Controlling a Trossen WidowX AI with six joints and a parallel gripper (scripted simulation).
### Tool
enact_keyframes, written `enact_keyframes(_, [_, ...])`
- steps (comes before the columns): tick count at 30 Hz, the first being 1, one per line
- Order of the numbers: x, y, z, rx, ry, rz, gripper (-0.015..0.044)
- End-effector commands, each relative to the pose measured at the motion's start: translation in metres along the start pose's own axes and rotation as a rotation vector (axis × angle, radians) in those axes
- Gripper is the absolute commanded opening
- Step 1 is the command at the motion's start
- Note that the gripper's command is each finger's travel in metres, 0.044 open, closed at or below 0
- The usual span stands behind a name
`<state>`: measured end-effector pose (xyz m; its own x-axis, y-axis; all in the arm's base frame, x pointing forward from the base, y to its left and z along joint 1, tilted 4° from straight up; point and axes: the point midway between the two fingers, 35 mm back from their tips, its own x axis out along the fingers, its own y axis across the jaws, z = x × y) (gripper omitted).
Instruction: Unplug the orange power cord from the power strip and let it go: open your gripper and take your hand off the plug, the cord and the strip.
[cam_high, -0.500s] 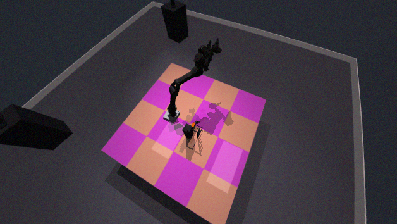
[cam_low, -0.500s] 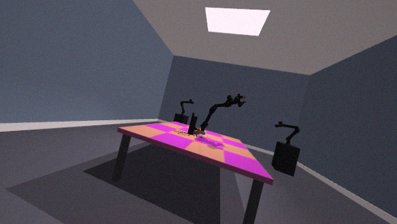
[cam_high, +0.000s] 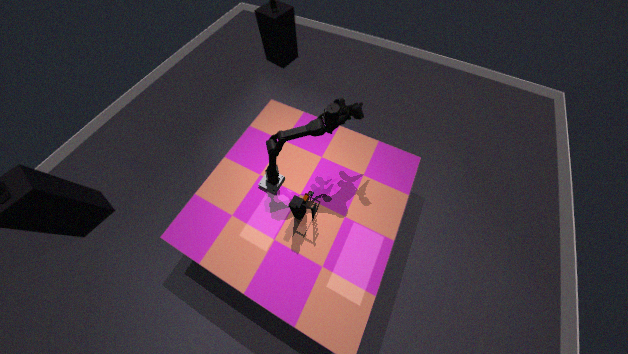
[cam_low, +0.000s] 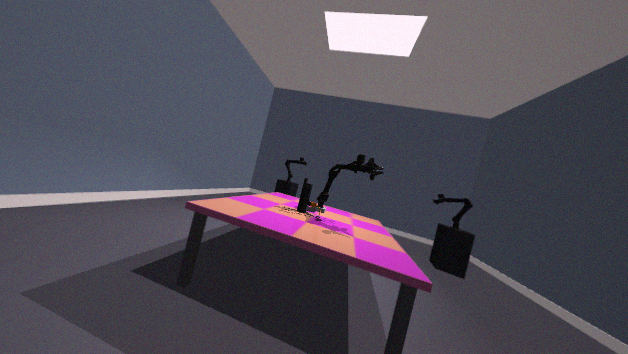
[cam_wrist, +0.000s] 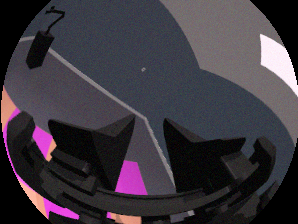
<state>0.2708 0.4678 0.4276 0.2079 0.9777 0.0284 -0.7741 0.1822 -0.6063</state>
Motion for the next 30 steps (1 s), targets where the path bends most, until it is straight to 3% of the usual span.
enact_keyframes(1, [-0.021,-0.004,-0.059,-0.021,0.197,0.006,0.016])
enact_keyframes(8, [-0.084,0.005,-0.168,-0.033,0.573,0.08,0.016])
enact_keyframes(16, [-0.187,0.037,-0.259,-0.005,0.962,0.259,0.016])
enact_keyframes(23, [-0.29,0.084,-0.3,0.068,1.236,0.501,0.016])
enact_keyframes(30, [-0.386,0.138,-0.303,0.19,1.407,0.803,0.016])
